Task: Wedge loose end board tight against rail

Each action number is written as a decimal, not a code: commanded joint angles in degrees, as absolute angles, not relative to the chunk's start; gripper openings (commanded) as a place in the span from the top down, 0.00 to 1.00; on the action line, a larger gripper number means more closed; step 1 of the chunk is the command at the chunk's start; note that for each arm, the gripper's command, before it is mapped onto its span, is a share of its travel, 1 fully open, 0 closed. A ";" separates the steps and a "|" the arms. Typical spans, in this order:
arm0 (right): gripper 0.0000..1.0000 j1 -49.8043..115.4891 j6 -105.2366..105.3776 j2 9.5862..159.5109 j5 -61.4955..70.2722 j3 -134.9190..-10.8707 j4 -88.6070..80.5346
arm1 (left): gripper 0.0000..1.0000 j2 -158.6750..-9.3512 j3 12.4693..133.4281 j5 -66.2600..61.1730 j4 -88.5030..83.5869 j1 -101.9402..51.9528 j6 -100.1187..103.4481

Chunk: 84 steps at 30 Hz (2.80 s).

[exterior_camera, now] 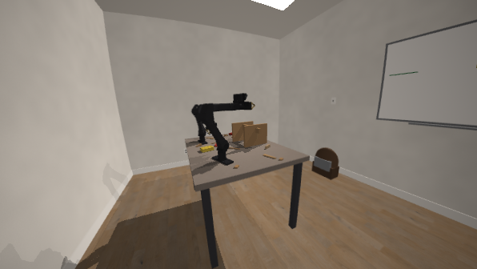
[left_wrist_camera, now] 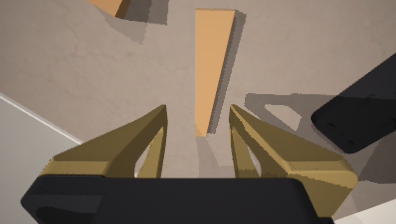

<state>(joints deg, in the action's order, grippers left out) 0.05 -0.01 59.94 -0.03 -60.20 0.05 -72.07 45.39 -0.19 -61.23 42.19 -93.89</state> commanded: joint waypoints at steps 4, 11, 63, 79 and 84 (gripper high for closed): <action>0.61 0.06 -0.41 59.19 -0.25 -63.06 1.15 | 0.58 -72.96 45.63 -0.74 -63.16 43.98 -97.34; 0.61 0.06 -0.41 59.19 -0.25 -63.06 1.15 | 0.58 -71.29 45.87 -0.49 -63.06 43.33 -95.66; 0.61 0.06 -0.41 59.19 -0.25 -63.06 1.15 | 0.98 -77.12 38.02 -0.86 -49.44 42.98 -95.72; 0.61 0.06 -0.41 59.19 -0.25 -63.06 1.15 | 0.98 -75.09 38.70 -0.85 -50.67 43.06 -96.17; 0.61 0.06 -0.41 59.19 -0.25 -63.06 1.15 | 0.98 -74.85 39.45 -0.86 -52.01 43.12 -96.32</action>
<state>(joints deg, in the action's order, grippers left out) 0.05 -0.01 59.94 -0.03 -60.20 0.05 -76.49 37.54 -0.10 -50.06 43.20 -95.90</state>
